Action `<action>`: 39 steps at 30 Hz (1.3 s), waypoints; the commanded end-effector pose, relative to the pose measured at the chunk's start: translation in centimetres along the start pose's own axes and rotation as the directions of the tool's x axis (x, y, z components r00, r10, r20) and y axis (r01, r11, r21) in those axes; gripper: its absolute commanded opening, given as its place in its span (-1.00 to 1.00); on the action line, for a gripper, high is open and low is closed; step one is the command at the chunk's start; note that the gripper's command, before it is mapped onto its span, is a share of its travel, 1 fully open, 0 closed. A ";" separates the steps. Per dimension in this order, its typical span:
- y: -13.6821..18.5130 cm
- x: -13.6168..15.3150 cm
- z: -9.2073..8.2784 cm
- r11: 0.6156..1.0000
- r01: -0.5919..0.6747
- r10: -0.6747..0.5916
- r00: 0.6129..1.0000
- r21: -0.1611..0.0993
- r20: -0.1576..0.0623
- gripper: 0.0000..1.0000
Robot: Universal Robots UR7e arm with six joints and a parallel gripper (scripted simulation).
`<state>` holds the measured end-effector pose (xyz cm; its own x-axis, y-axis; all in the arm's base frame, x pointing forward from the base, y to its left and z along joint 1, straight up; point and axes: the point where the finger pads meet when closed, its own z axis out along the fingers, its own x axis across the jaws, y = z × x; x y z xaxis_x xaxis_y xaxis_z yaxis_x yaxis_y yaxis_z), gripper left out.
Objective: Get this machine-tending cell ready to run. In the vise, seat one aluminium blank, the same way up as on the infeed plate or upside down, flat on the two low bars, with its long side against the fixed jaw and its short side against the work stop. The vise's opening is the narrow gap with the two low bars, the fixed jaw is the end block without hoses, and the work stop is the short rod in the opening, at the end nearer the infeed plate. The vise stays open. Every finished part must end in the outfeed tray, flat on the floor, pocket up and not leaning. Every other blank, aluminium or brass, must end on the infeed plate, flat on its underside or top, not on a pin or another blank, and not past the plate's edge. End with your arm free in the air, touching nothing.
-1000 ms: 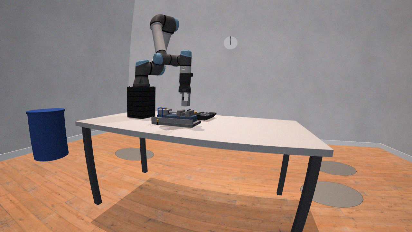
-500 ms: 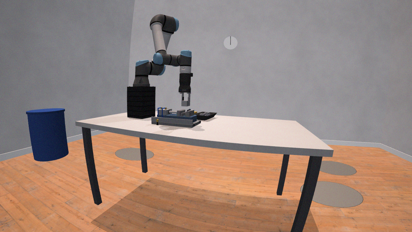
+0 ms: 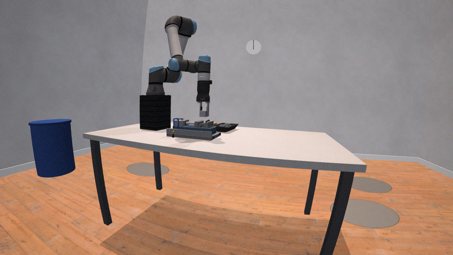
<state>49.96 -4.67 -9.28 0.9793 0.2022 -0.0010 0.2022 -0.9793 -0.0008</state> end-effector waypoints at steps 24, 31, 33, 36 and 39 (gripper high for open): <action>0.2 0.1 1.3 1.000 -0.001 0.001 1.000 0.000 -0.002 -1.00; 0.2 0.1 1.8 1.000 -0.001 0.001 1.000 0.000 -0.002 -1.00; 0.2 0.1 1.9 1.000 -0.001 0.001 1.000 0.000 -0.002 -1.00; 0.2 0.1 2.0 1.000 -0.001 0.001 1.000 0.000 -0.002 -1.00; 0.2 0.1 2.1 1.000 -0.001 0.001 1.000 -0.001 -0.003 -1.00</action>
<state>49.94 -4.72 -11.20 0.9793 0.2024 -0.0024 0.2024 -0.9793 -0.0019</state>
